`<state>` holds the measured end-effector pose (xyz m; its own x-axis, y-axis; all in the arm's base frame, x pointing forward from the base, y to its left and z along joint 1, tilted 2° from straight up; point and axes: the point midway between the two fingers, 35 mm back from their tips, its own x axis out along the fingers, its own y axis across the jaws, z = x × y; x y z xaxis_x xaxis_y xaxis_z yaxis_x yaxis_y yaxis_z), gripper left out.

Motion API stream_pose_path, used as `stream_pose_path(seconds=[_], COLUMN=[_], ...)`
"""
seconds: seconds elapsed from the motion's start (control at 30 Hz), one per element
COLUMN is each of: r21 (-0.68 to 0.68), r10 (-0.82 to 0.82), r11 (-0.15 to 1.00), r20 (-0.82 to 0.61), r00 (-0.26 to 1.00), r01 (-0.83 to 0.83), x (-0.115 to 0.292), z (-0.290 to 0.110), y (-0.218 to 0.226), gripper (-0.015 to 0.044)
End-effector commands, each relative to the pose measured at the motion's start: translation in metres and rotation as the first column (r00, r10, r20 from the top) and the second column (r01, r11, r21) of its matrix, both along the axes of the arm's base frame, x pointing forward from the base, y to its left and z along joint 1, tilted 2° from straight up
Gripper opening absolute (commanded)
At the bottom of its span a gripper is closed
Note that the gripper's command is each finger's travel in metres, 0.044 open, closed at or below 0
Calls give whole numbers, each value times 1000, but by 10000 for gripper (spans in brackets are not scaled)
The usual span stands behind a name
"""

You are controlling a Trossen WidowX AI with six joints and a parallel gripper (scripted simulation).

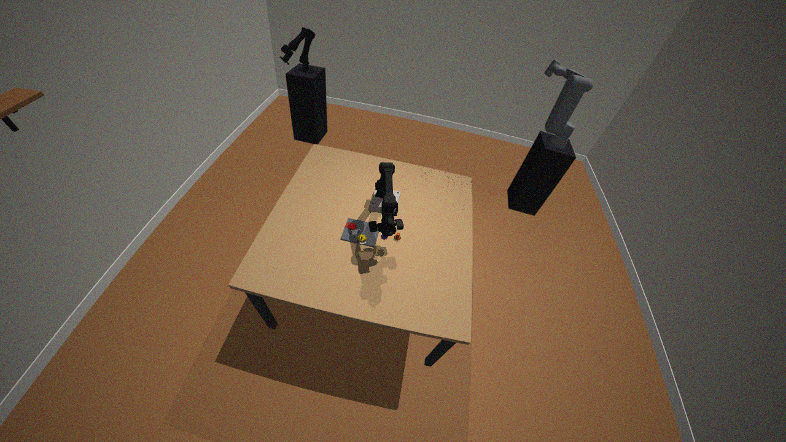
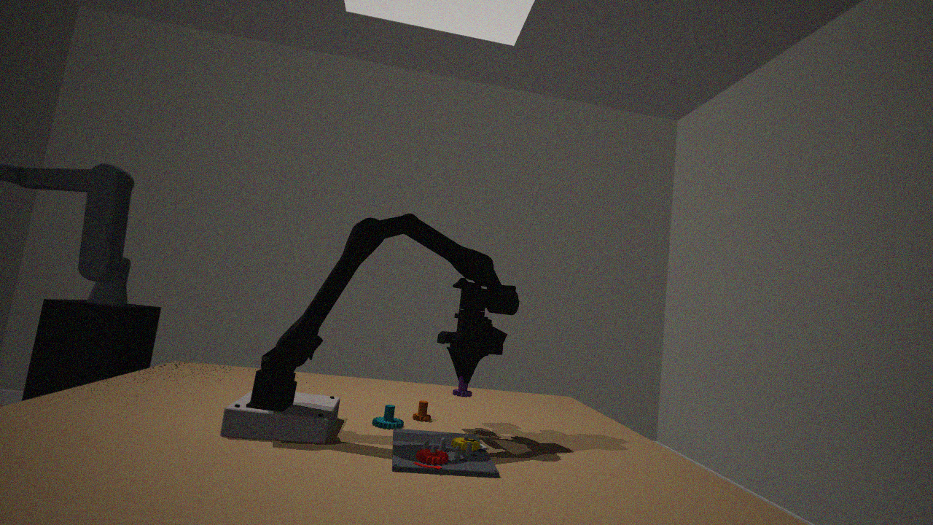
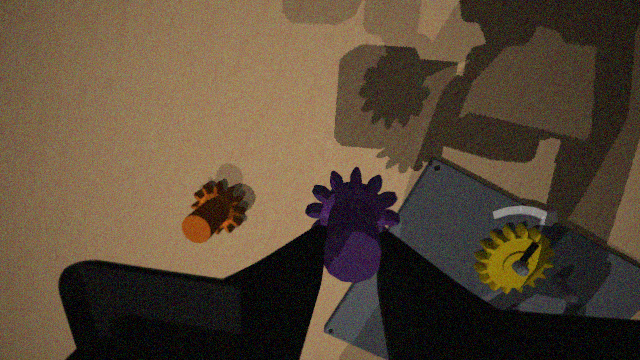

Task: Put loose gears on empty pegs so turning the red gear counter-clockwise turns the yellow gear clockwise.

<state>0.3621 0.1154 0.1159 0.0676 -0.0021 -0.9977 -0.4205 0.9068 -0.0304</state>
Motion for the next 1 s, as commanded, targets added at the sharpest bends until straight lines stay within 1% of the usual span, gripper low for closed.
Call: stream_pose_path(seconds=[0.0,0.77,0.97], r21=[1,0,-1], r10=[0,-4,-4], r11=[1000,1000,1000], r20=[4,1,1], r00=[1000,1000,1000], r01=[0,4,4], x=[-1,-15,-14], z=[10,65,64], y=[0,-3,-9], gripper=[0,0,0])
